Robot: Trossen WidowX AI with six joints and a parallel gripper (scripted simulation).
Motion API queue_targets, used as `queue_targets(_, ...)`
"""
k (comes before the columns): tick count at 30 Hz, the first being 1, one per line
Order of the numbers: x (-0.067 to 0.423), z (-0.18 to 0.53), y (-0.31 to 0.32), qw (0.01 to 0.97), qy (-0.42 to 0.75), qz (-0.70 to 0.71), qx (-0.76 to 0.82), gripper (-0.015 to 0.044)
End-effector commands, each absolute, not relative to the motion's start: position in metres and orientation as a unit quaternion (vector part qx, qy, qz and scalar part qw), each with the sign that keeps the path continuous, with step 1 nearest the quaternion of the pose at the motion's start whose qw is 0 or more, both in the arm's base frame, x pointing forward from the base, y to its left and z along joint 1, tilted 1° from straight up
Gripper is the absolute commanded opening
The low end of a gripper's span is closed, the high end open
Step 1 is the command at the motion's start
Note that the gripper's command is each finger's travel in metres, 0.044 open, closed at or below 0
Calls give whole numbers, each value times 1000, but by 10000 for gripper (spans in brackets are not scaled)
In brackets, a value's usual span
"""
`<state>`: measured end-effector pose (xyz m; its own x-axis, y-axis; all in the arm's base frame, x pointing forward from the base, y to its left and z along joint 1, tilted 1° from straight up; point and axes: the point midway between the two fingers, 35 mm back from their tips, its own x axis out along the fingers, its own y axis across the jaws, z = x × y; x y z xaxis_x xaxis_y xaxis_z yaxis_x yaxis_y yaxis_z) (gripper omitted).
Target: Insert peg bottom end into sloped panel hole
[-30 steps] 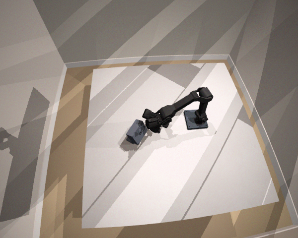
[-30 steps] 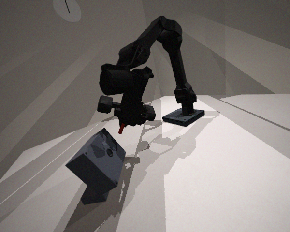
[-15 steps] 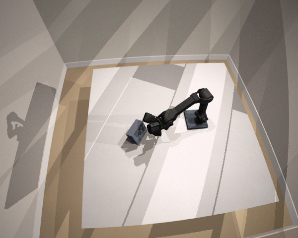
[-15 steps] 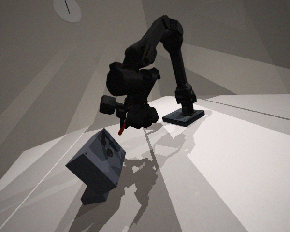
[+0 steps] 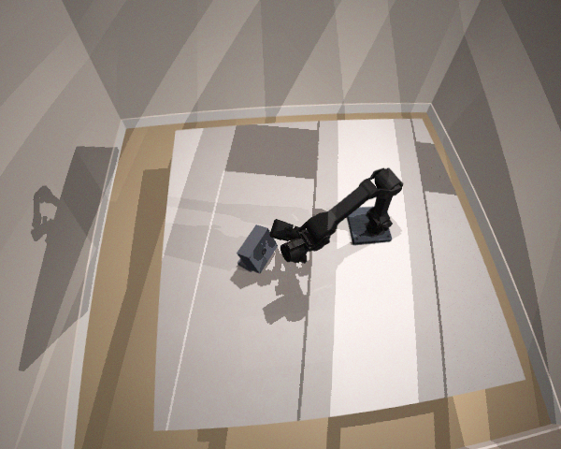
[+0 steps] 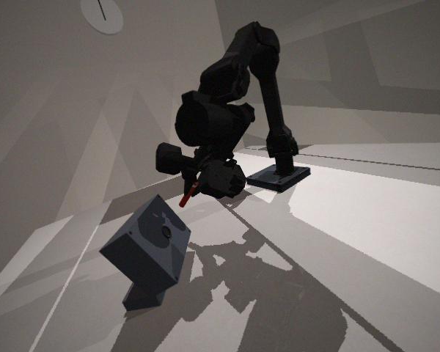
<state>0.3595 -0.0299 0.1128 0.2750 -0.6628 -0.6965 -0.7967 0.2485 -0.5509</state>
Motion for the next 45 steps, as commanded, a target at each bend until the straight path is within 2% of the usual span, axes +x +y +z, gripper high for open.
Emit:
queue_targets(1, 359, 112, -24, 505, 592, 65, -624, 0)
queue_targets(45, 366, 118, 40, 459, 510, 44, -726, 0)
